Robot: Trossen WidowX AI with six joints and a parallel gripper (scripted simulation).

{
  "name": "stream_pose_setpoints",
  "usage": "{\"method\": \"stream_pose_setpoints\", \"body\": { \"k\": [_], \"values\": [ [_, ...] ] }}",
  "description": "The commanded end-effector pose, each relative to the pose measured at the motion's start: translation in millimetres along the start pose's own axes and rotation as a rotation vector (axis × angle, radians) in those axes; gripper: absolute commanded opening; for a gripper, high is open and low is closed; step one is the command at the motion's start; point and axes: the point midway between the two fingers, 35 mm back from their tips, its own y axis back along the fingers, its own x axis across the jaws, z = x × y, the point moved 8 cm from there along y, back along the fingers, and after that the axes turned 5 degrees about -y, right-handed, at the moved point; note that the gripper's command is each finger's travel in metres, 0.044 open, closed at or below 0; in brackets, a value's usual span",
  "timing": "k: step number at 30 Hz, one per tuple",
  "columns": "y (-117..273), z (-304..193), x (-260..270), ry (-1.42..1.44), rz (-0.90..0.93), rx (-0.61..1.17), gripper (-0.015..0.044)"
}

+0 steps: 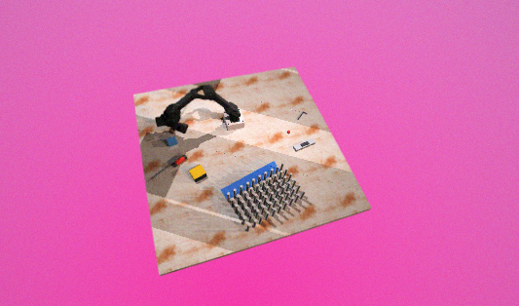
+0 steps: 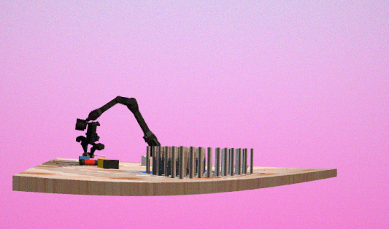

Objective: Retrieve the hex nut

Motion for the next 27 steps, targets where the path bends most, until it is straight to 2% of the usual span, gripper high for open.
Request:
{"method": "stream_pose_setpoints", "body": {
  "k": [1,24,27],
  "values": [
    [-3,0,-1,-0.003,0.005,-0.005,0.0],
    [-21,-1,-10,-0.003,0.005,-0.006,0.0],
    [-18,-1,-9,0.0,0.0,0.0,0.0079]
  ]
}}
